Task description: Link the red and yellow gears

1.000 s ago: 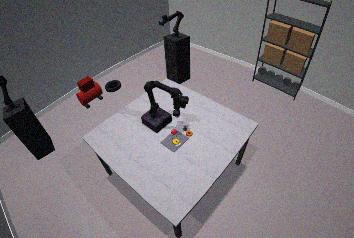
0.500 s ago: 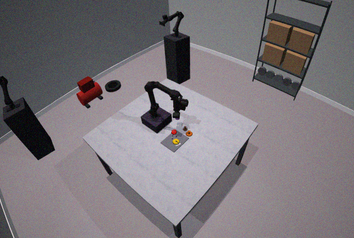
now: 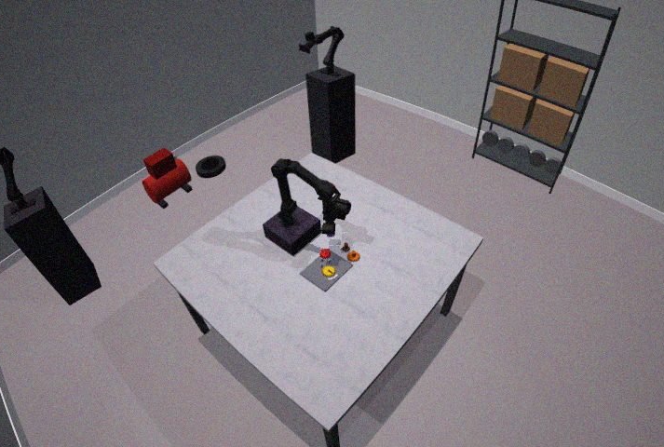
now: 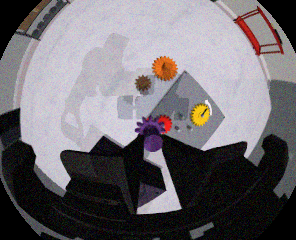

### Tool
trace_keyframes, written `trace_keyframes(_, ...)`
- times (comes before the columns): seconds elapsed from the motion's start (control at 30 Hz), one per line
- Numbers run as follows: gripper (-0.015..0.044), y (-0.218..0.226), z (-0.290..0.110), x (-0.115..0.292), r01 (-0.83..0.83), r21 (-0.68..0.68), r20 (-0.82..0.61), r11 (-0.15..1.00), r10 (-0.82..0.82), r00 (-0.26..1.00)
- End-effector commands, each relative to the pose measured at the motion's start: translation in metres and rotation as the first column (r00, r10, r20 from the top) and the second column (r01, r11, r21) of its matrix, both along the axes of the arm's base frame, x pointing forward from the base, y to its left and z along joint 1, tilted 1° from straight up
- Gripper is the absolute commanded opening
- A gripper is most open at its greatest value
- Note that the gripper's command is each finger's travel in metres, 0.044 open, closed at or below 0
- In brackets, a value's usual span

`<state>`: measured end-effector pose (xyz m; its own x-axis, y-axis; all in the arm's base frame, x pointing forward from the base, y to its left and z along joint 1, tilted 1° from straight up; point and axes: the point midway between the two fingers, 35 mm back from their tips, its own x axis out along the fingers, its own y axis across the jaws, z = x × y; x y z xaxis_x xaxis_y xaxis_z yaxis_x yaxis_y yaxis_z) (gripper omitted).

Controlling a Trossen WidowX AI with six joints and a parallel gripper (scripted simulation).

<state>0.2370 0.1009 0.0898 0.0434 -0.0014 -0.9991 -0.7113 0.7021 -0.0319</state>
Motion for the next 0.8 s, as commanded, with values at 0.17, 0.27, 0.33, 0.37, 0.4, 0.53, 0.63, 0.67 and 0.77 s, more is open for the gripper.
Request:
trace_keyframes(0.17,0.0000,-0.016,-0.013,0.009,-0.003,-0.005,-0.007,1.000,0.003,1.000)
trace_keyframes(0.27,0.0000,-0.021,-0.016,0.012,-0.003,-0.006,-0.007,1.000,0.003,1.000)
trace_keyframes(0.33,0.0000,-0.025,-0.018,0.014,-0.003,-0.006,-0.007,1.000,0.003,1.000)
trace_keyframes(0.37,0.0000,-0.027,-0.019,0.015,-0.003,-0.006,-0.007,1.000,0.003,1.000)
trace_keyframes(0.4,0.0000,-0.028,-0.021,0.015,-0.003,-0.007,-0.006,1.000,0.003,1.000)
trace_keyframes(0.53,0.0000,-0.036,-0.025,0.019,-0.003,-0.007,-0.006,1.000,0.003,1.000)
trace_keyframes(0.63,0.0000,-0.041,-0.028,0.021,-0.003,-0.008,-0.006,1.000,0.003,1.000)
trace_keyframes(0.67,0.0000,-0.043,-0.029,0.022,-0.003,-0.008,-0.006,1.000,0.003,1.000)
trace_keyframes(0.77,0.0000,-0.048,-0.033,0.024,-0.003,-0.009,-0.006,1.000,0.003,1.000)
